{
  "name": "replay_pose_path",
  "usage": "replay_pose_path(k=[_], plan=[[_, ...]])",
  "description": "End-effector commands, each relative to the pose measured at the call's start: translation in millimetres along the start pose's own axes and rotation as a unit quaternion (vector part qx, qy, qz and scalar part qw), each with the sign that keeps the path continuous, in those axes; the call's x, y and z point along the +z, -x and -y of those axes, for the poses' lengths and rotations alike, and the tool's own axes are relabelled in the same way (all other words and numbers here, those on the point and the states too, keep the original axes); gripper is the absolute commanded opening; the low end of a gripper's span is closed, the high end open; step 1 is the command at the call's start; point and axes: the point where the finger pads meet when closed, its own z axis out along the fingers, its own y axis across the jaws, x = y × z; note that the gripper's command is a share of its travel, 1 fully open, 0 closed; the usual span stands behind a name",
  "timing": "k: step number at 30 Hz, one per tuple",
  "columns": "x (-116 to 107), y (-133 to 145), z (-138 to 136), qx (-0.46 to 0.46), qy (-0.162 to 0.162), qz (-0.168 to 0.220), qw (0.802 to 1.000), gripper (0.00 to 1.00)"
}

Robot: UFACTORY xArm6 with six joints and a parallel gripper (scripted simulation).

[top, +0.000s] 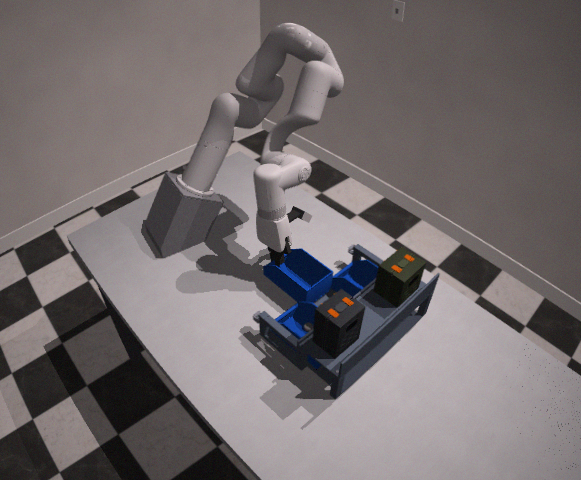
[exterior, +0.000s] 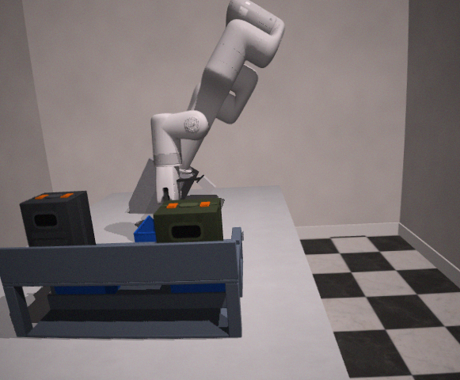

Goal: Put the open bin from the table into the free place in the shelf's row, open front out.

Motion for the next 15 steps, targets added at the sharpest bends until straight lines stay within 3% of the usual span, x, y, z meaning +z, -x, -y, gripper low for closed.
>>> replay_pose_path(k=[1, 15], plan=[[-0.7, 0.0, -0.9, 0.000, 0.001, 0.000, 1.000, 0.00], [-6.9, 0.0, -1.8, 0.000, 0.001, 0.000, 1.000, 0.00]])
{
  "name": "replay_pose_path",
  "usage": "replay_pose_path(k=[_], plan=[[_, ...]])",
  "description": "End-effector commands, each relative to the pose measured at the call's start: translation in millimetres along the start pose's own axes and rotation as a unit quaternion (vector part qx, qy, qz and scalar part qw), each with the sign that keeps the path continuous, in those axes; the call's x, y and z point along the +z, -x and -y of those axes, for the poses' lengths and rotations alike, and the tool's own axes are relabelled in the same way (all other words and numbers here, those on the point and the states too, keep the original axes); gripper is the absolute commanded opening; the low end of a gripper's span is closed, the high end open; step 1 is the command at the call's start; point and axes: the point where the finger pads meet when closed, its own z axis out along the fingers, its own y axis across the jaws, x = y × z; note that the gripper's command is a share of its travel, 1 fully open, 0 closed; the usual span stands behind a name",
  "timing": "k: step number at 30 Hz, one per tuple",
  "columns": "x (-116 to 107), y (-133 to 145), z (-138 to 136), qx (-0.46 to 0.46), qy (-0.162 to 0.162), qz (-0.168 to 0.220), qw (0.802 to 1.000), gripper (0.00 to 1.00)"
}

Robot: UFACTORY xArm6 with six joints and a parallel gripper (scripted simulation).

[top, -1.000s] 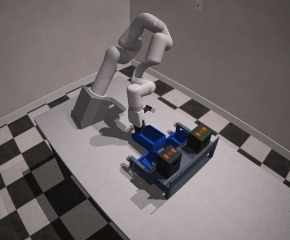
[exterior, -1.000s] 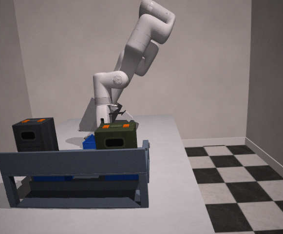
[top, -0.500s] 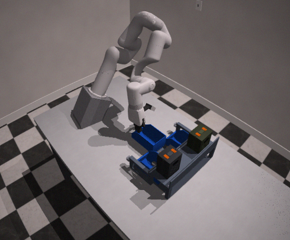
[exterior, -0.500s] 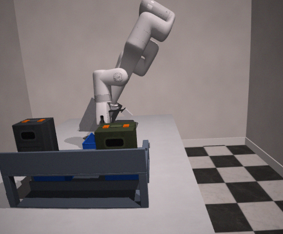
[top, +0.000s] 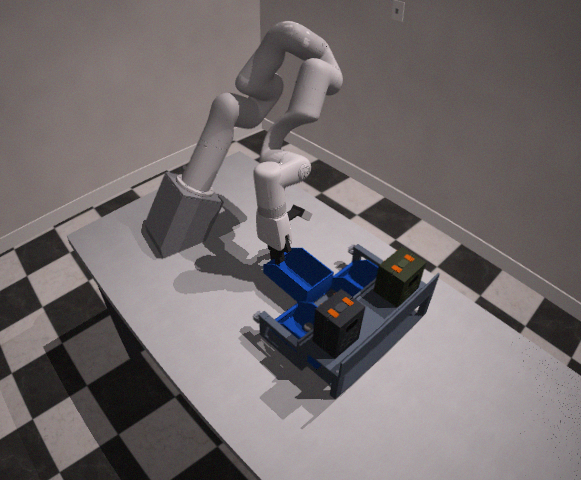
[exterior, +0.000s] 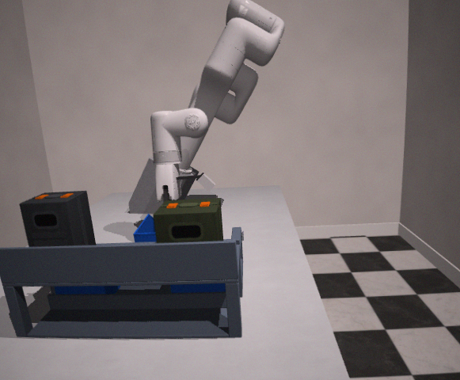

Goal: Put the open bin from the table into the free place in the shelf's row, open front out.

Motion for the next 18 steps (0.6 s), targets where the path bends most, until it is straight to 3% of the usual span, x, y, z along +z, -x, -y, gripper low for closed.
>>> replay_pose_path(k=[1, 18], plan=[[-0.8, 0.0, -0.9, 0.000, 0.001, 0.000, 1.000, 0.00], [1.6, 0.0, -0.6, 0.000, 0.001, 0.000, 1.000, 0.00]])
